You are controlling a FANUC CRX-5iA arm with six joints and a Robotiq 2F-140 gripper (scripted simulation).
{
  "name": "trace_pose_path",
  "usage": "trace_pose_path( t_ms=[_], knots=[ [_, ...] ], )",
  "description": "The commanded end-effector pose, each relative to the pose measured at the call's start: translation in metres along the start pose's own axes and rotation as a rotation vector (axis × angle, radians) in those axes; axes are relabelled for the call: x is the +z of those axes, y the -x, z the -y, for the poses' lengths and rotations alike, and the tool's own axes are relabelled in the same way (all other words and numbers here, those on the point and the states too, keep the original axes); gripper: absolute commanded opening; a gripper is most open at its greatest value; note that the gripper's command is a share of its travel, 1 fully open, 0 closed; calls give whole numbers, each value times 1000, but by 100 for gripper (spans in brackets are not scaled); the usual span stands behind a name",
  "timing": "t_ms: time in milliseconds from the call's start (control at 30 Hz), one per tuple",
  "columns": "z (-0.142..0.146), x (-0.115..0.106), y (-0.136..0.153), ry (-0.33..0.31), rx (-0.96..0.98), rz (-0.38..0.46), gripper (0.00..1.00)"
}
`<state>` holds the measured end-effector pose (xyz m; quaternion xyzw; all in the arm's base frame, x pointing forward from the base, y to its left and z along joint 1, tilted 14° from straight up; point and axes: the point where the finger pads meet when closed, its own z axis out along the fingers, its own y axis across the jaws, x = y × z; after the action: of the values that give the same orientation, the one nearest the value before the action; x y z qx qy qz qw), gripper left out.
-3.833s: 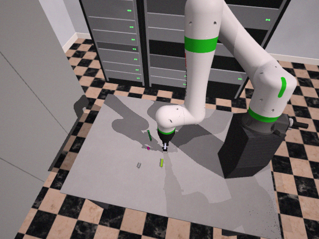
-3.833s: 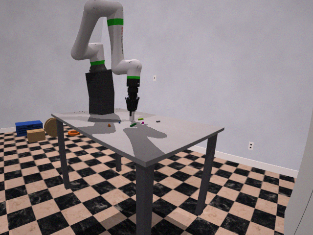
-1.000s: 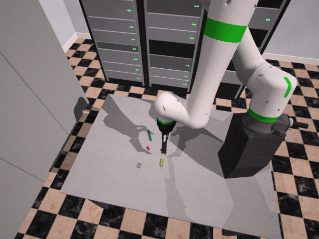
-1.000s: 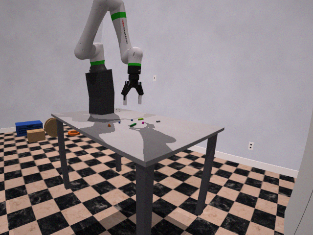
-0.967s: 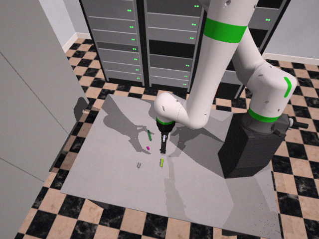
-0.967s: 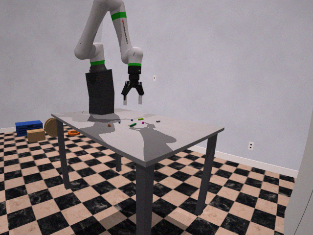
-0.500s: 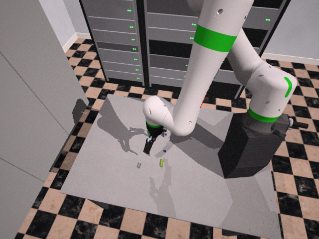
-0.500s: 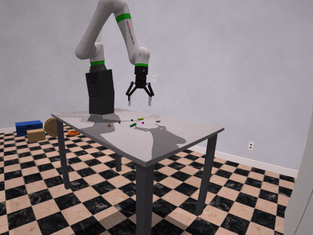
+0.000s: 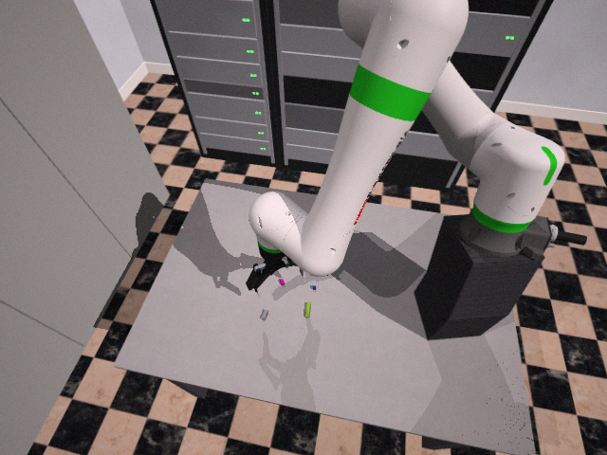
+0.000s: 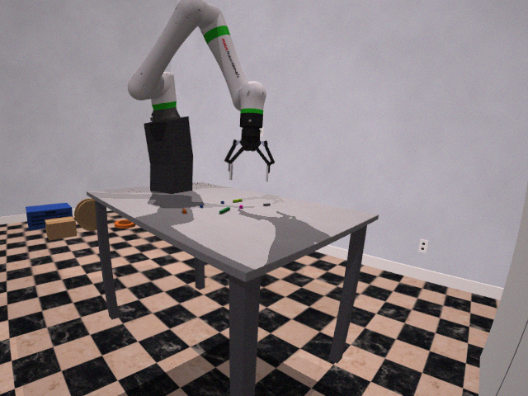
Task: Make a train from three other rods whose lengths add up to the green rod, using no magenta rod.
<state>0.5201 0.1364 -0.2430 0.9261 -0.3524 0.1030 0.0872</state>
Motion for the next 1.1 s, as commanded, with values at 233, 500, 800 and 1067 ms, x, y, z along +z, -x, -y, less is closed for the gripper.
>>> trace_pose_path(
  t_ms=[233, 500, 800, 1067],
  knots=[
    [39, 5, 9, 4, 390, -4, 100],
    [61, 8, 20, 8, 627, 9, 100],
    [77, 11, 30, 13, 792, 20, 15],
    [77, 11, 30, 13, 792, 20, 15]
  ],
)
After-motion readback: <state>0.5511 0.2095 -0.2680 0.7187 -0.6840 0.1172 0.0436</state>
